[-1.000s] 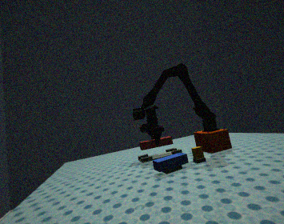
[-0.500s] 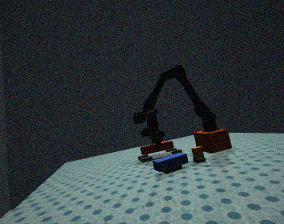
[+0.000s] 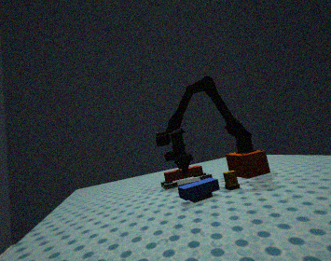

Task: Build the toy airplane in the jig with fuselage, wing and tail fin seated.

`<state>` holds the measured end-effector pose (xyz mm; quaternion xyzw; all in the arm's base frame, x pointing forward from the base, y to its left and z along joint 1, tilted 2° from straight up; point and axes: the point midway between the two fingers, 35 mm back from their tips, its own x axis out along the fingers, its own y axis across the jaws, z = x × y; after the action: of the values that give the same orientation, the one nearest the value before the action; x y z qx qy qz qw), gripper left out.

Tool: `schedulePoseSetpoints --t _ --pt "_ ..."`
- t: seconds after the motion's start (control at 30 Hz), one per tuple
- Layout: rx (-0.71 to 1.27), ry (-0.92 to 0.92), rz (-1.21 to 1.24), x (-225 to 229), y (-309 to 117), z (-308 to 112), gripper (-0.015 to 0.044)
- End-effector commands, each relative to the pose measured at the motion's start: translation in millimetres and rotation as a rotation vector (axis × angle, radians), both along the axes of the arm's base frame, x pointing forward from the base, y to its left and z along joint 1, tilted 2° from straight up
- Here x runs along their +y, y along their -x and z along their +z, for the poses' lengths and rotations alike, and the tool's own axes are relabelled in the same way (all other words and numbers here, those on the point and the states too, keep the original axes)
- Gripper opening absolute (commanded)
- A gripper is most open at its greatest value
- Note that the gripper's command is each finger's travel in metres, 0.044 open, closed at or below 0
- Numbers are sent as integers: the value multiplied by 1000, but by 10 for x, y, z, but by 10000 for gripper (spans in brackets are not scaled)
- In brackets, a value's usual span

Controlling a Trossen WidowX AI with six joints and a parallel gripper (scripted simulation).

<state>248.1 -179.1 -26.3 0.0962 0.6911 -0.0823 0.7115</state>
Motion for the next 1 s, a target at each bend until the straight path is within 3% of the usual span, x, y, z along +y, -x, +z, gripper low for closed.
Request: schedulePoseSetpoints --t 0.0,0.07,0.6,0.87,0.97 --pt "-1 1 0 -1 -1 4 84" --pt "-1 1 0 -1 -1 4 31" --pt "-1 1 0 -1 -1 4 440" --pt "-1 1 0 -1 -1 4 440" --pt "0 1 1 -29 -25 250 440"
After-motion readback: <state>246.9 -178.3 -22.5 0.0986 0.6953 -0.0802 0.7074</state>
